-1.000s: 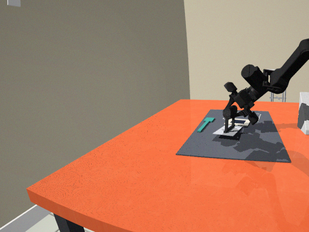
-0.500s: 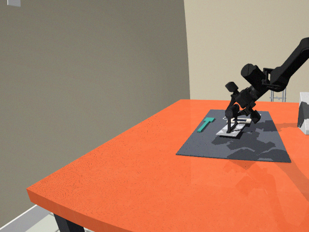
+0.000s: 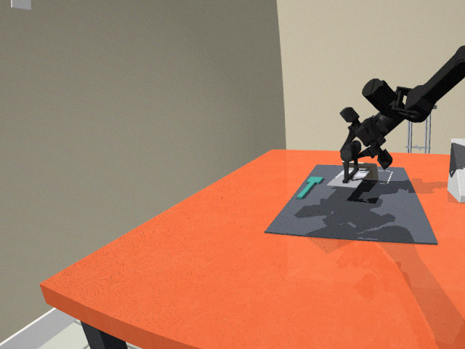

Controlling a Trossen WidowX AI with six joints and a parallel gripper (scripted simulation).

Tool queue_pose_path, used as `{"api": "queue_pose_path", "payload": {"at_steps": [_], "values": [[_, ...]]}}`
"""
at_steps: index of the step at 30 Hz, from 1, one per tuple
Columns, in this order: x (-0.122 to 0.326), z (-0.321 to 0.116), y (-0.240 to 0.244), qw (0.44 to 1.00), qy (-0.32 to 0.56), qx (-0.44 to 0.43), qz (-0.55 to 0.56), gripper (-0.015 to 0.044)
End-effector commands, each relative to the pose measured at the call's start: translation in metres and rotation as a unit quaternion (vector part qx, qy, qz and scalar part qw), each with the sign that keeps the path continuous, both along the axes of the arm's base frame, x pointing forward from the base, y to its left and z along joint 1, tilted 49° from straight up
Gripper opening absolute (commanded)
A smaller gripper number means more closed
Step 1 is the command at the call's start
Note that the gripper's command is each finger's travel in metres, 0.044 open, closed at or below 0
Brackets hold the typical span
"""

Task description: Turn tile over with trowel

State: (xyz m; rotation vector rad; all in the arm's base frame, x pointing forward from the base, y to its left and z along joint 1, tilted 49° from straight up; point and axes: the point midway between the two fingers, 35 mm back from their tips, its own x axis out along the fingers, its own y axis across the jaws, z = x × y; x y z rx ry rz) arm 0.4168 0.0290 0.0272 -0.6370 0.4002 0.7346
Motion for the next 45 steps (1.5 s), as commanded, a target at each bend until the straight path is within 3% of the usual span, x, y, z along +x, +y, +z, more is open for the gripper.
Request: {"api": "queue_pose_path", "payload": {"at_steps": [1, 25, 37, 45], "values": [[0.002, -0.001, -0.018, 1.000, -0.005, -0.004, -0.005, 0.0000], [-0.004, -0.041, -0.057, 1.000, -0.005, -0.005, -0.005, 0.0000], [0.005, 0.019, -0.040, 1.000, -0.005, -0.005, -0.005, 0.0000], [0.006, 0.023, -0.039, 1.000, -0.005, -0.004, -0.005, 0.0000]]}}
